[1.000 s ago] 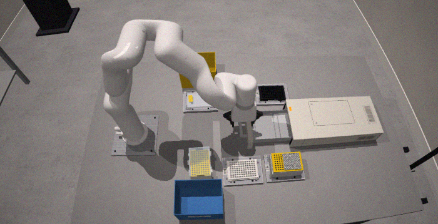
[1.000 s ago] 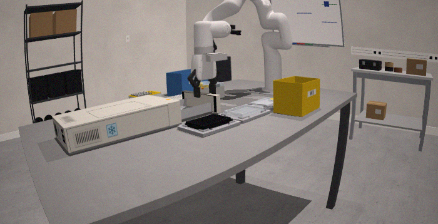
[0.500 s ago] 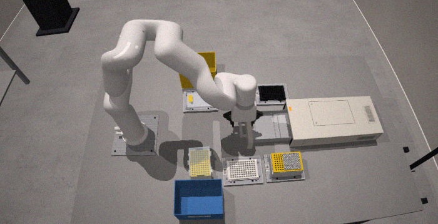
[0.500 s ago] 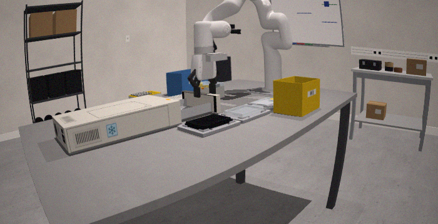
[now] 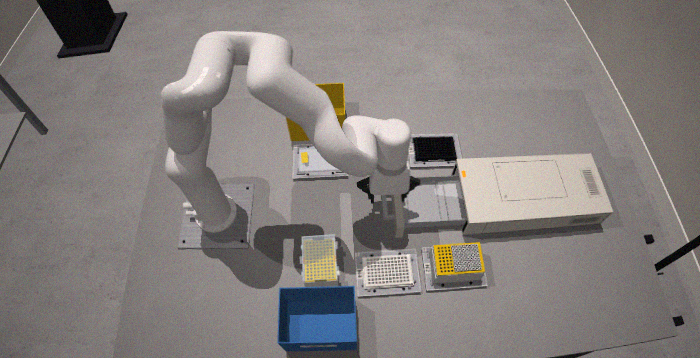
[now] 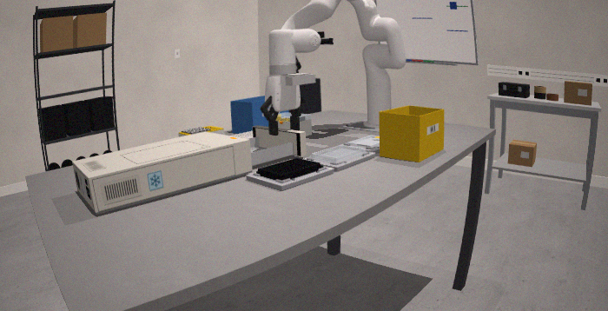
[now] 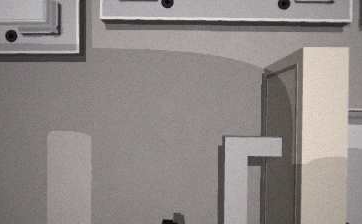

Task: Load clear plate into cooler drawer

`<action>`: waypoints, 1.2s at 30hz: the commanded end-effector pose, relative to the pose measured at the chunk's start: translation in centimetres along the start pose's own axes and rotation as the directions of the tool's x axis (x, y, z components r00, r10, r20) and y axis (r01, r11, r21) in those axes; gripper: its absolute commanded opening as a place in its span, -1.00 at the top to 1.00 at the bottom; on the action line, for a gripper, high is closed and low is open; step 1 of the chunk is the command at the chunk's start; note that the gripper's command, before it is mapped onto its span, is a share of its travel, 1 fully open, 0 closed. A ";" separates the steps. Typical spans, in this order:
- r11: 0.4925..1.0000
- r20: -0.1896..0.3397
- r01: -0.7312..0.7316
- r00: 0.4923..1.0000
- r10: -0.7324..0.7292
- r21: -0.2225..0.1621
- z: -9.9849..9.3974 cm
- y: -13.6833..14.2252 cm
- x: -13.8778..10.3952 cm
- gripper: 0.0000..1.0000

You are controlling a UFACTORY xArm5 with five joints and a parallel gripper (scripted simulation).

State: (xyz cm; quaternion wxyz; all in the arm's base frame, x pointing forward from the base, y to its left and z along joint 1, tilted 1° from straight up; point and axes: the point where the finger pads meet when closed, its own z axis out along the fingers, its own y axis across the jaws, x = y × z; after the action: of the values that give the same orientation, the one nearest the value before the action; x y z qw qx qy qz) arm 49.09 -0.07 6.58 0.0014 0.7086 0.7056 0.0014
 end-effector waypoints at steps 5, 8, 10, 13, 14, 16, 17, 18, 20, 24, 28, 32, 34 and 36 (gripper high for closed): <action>1.000 -0.017 0.000 1.000 0.000 -0.004 -0.2 0.1 0.0 -0.76; 1.000 -0.017 0.000 1.000 0.000 -0.004 -0.2 0.9 0.0 -0.76; 1.000 -0.017 0.000 1.000 0.000 -0.004 -0.2 0.9 0.0 -0.76; 1.000 -0.017 0.000 1.000 0.000 -0.004 -0.2 0.9 0.0 -0.76; 1.000 -0.017 0.000 1.000 0.000 -0.004 -0.2 0.9 0.0 -0.76; 1.000 -0.017 0.000 1.000 0.000 -0.004 -0.2 0.9 0.0 -0.76; 1.000 -0.017 0.000 1.000 0.000 -0.004 -0.2 0.9 0.0 -0.76; 1.000 -0.017 0.000 1.000 0.000 -0.004 -0.2 0.9 0.0 -0.76; 1.000 -0.017 0.000 1.000 0.000 -0.004 -0.2 0.9 0.0 -0.76; 1.000 -0.017 0.000 1.000 0.000 -0.004 -0.2 0.9 0.0 -0.76; 1.000 -0.017 0.000 1.000 0.000 -0.004 -0.2 0.9 0.0 -0.76; 1.000 -0.017 0.000 1.000 0.000 -0.004 -0.7 0.9 0.0 -0.76; 1.000 -0.017 0.000 1.000 0.000 -0.004 -1.0 0.9 0.0 -0.76; 1.000 -0.017 0.000 1.000 0.000 -0.004 -1.3 0.9 0.0 -0.76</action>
State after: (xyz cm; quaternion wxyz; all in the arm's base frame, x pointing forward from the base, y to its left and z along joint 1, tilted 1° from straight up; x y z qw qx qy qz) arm 49.88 -0.08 7.10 0.0013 0.7086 0.7056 0.0013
